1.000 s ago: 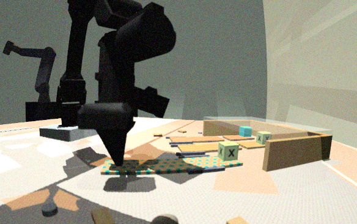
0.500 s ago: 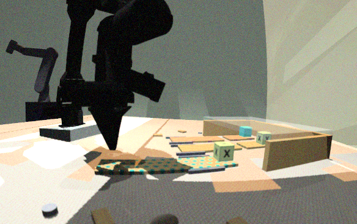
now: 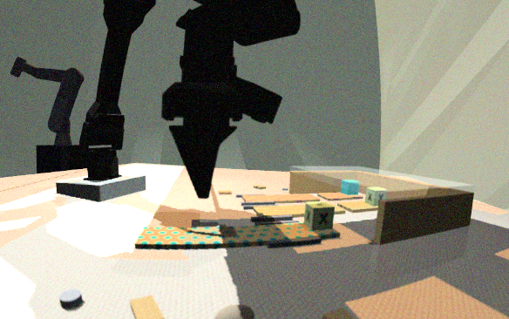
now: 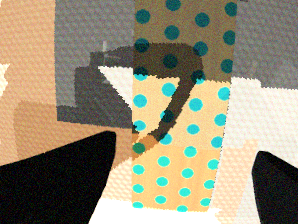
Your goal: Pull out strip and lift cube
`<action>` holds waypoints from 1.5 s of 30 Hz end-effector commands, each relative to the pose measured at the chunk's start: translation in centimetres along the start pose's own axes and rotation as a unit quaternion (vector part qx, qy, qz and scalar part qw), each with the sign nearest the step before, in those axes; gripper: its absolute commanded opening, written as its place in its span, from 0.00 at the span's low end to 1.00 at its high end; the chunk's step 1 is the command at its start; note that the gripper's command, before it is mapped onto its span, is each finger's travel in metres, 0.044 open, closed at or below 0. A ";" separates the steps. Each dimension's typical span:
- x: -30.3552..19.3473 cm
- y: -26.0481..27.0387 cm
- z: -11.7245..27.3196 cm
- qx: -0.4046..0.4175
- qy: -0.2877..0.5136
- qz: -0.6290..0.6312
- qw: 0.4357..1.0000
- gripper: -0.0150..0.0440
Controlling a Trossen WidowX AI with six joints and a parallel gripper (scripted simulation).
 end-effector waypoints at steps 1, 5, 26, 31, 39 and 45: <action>1.5 0.3 0.0 0.003 0.003 -0.002 1.000 0.88; 3.2 0.6 0.4 0.003 0.003 -0.002 1.000 1.00; 11.8 2.3 1.5 0.004 -0.001 -0.002 1.000 1.00; 13.7 2.8 1.4 0.005 -0.001 -0.002 1.000 1.00; 14.5 3.1 0.6 0.005 -0.002 -0.002 1.000 0.78; 14.5 3.0 -0.4 0.005 -0.002 -0.002 1.000 0.68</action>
Point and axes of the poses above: the point midway between the two fingers, 35 mm back from their tips, its own z axis back along the fingers, its own y axis across the jaws, x = y × z, the point moved 10 cm from there along z, back along the fingers, and after that the axes turned 5 degrees about -z, right-handed, at the moved point
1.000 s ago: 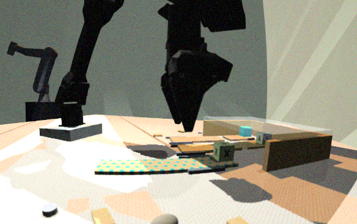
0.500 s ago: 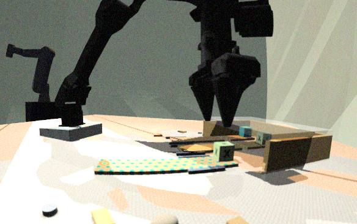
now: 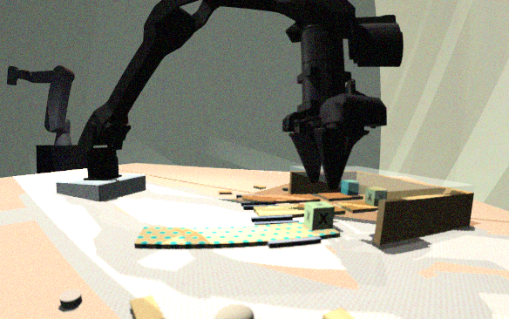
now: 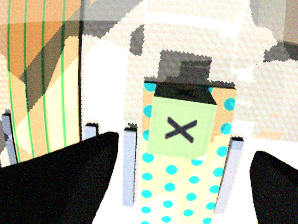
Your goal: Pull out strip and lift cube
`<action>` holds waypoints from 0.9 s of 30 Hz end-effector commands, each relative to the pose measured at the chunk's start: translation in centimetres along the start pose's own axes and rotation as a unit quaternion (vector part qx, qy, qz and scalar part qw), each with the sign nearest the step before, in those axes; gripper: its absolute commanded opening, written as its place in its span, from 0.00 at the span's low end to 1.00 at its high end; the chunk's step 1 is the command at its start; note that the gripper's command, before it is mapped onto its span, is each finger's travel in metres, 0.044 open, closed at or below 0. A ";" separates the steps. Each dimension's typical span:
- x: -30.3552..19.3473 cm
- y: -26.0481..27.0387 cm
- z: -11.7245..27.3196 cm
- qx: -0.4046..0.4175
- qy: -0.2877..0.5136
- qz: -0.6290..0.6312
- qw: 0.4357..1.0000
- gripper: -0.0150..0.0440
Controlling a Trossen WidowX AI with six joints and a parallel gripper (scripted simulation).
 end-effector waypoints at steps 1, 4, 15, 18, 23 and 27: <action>0.0 0.0 -1.2 0.005 0.006 -0.001 1.000 0.68; 0.0 0.0 -1.7 0.005 0.006 -0.001 1.000 0.68; 0.0 0.0 -3.5 0.005 0.006 -0.001 1.000 0.68; 0.0 0.0 -3.9 0.005 0.006 -0.001 1.000 0.68; -0.1 0.1 -4.8 0.005 0.006 -0.001 1.000 0.68; -0.1 0.1 -5.0 0.005 0.006 -0.001 1.000 0.68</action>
Point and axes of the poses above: the point midway between the two fingers, 35 mm back from their tips, its own z axis back along the fingers, its own y axis across the jaws, x = y × z, the point moved 10 cm from there along z, back along the fingers, and after that the axes turned 5 degrees about -z, right-handed, at the moved point
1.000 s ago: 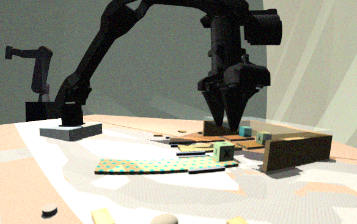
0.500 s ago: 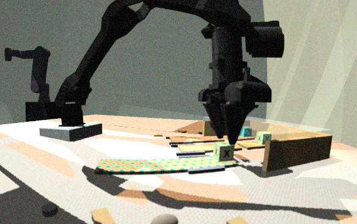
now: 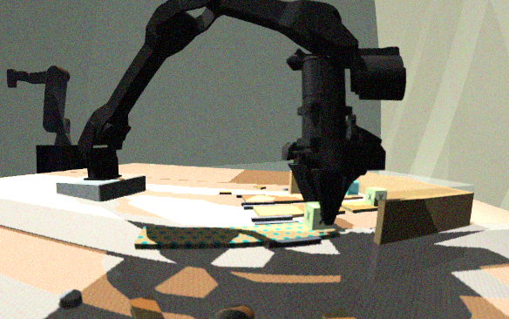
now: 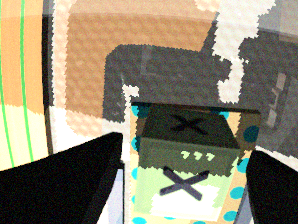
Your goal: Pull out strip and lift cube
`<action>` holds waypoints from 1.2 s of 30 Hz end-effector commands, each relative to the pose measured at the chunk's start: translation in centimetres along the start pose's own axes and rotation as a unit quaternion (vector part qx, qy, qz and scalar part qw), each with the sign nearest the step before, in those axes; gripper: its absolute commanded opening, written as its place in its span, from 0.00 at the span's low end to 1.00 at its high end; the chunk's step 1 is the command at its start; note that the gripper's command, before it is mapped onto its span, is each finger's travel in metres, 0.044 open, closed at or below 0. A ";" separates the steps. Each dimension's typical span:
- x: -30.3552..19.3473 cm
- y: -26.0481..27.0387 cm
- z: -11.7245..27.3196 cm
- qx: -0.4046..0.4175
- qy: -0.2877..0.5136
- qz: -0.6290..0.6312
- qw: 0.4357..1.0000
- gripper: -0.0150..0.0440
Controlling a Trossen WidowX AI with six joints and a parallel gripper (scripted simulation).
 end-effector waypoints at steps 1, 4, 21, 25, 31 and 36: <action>-0.1 0.1 -0.6 0.004 0.004 0.000 1.000 0.68; -0.1 0.1 -0.6 0.004 0.004 0.000 1.000 0.68; 0.0 0.0 -0.3 0.001 0.002 0.000 1.000 0.35; -0.7 0.4 0.4 0.002 0.003 0.000 1.000 0.25; -2.5 1.2 1.9 0.003 0.004 0.000 1.000 0.25; -4.2 2.0 3.1 0.004 0.005 0.000 1.000 0.25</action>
Point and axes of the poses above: the point midway between the two fingers, 35 mm back from their tips, its own z axis back along the fingers, its own y axis across the jaws, x = y × z, the point moved 10 cm from there along z, back along the fingers, and after that the axes turned 5 degrees about -z, right-handed, at the moved point
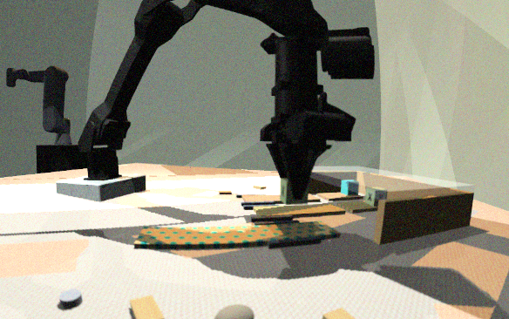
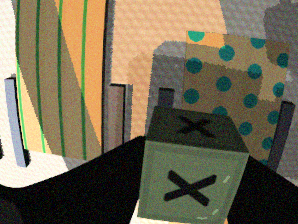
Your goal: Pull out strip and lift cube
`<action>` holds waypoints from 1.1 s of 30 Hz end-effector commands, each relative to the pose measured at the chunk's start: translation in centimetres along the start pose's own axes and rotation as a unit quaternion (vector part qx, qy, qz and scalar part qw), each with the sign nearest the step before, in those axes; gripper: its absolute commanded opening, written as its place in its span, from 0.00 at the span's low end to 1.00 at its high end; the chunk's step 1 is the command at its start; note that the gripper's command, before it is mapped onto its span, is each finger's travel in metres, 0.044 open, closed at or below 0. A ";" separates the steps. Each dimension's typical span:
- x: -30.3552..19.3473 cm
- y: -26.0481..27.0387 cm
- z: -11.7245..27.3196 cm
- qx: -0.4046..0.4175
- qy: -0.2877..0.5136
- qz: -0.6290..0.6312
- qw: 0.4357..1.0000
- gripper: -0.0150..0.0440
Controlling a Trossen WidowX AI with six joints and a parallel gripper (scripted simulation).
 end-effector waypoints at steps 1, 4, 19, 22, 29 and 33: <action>-1.2 0.6 0.6 0.003 0.002 -0.001 1.000 0.25; -2.0 1.0 1.1 0.004 0.003 -0.001 1.000 0.25; -5.8 2.8 1.4 0.004 0.004 -0.001 1.000 0.25; -6.7 3.3 1.4 0.005 0.004 -0.001 1.000 0.25; -8.9 4.4 1.2 0.005 0.005 -0.001 1.000 0.25; -10.0 5.0 1.1 0.005 0.006 0.000 1.000 0.25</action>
Point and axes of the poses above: the point midway between the two fingers, 35 mm back from their tips, its own z axis back along the fingers, its own y axis across the jaws, x = y × z, the point moved 10 cm from there along z, back along the fingers, and after that the axes turned 5 degrees about -z, right-handed, at the moved point
